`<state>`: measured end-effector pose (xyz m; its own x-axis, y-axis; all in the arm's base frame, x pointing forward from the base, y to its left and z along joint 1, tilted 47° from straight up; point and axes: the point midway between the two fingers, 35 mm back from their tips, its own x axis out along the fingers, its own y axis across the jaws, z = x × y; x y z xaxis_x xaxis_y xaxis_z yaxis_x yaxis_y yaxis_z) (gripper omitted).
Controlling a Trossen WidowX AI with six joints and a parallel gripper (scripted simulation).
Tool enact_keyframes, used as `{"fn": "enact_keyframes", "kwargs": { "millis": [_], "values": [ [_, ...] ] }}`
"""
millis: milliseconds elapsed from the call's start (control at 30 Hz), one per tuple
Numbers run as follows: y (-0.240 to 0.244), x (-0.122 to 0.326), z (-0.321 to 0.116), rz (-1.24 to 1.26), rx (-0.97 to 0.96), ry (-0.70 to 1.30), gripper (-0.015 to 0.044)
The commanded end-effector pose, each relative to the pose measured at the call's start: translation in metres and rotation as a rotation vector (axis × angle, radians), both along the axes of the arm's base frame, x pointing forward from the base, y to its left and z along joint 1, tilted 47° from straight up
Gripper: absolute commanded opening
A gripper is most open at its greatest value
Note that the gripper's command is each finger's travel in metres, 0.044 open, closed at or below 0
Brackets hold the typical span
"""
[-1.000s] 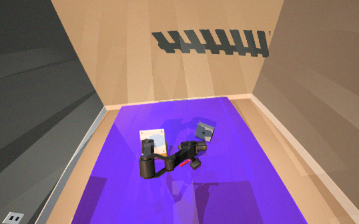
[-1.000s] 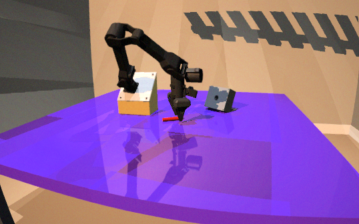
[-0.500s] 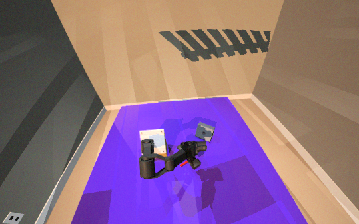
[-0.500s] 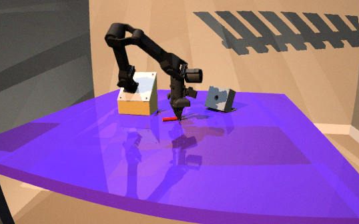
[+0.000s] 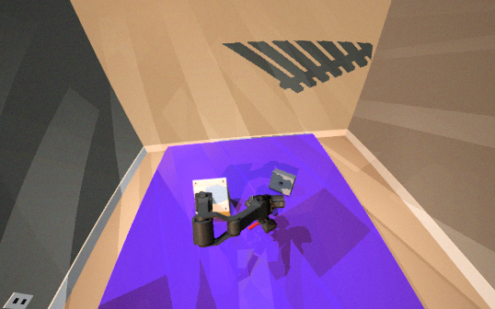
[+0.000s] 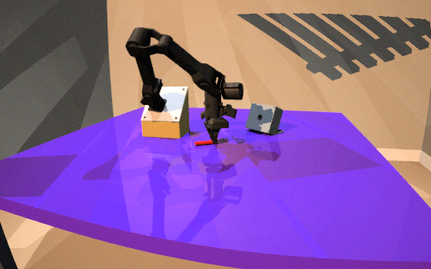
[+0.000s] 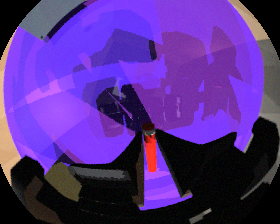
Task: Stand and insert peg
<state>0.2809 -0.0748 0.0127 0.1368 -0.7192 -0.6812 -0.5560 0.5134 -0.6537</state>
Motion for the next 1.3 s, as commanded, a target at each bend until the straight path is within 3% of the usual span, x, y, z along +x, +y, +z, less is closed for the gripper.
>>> {"fn": "enact_keyframes", "kwargs": {
  "millis": [0, 1267],
  "values": [
    [0.0, 0.0, 0.0, 0.003, -0.005, 0.002, 0.0051],
    [0.007, -0.013, 0.016, 0.188, 0.159, -0.145, 0.0051]
  ]
}}
